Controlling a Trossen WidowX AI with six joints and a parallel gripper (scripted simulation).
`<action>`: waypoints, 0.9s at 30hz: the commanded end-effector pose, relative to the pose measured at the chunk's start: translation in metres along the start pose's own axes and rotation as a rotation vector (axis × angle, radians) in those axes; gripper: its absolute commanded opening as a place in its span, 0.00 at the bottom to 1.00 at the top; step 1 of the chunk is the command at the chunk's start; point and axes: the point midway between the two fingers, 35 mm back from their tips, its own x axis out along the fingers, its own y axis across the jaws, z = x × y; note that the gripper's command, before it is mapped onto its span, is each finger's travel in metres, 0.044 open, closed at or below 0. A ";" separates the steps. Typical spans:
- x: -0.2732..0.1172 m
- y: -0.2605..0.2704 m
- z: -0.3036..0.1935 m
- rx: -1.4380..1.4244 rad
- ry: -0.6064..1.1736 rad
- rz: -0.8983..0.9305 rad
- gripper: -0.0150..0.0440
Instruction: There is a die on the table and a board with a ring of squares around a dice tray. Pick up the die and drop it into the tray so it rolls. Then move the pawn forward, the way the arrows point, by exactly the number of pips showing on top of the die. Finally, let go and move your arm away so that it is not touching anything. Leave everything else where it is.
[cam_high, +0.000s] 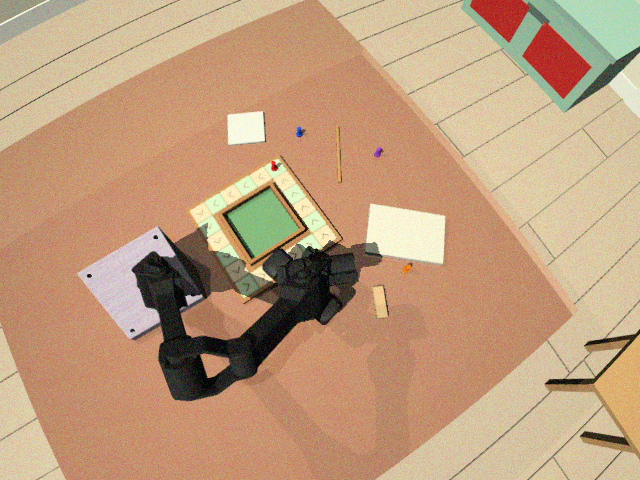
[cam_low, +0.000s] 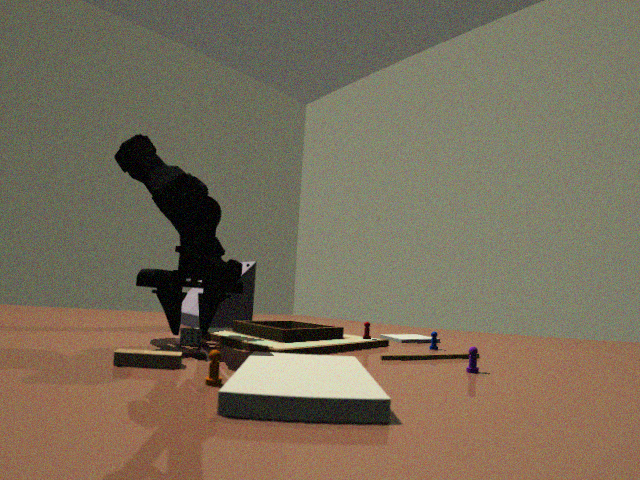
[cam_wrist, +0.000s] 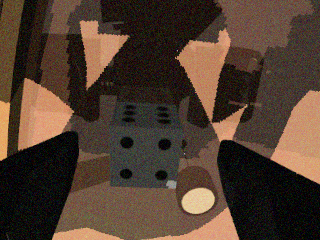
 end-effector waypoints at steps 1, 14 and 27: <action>0.007 0.002 -0.001 -0.006 0.001 0.004 0.72; 0.007 0.002 -0.001 -0.006 0.001 0.004 0.39; -0.043 -0.001 0.008 -0.005 -0.002 0.017 0.25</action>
